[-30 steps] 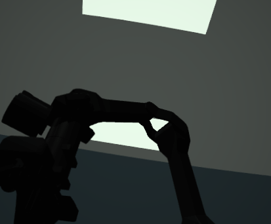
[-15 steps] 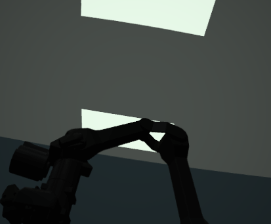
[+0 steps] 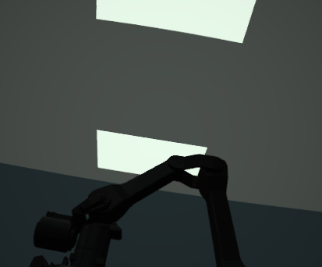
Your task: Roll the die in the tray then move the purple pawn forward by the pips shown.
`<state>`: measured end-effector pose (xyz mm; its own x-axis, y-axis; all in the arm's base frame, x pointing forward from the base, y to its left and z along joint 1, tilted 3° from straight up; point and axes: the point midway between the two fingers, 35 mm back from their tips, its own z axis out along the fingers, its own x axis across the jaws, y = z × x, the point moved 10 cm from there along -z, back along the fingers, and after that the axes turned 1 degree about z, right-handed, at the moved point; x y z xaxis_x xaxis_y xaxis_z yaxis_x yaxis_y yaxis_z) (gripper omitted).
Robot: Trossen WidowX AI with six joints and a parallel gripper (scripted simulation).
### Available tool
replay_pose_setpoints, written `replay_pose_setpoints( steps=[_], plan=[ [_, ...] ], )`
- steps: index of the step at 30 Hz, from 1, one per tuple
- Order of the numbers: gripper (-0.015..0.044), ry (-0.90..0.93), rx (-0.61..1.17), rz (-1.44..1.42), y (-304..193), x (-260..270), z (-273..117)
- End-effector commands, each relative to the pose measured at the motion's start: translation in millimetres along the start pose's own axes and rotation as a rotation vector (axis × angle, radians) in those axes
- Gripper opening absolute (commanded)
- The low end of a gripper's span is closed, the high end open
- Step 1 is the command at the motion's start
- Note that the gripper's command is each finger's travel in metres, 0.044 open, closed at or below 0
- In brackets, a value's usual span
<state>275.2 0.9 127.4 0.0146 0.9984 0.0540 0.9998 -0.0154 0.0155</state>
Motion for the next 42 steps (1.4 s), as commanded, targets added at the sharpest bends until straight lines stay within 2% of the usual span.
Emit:
replay_pose_setpoints(
  steps=[1,25,30,42],
  plan=[
    [0.0,0.003,-0.021,-0.015,-4,-3,3],
    [0.0,0.023,-0.825,-0.012,-60,-5,54],
    [0.0,0.024,-0.847,-0.012,-63,-6,52],
    [0.0,0.024,-0.846,-0.012,-101,-7,10]
  ],
)
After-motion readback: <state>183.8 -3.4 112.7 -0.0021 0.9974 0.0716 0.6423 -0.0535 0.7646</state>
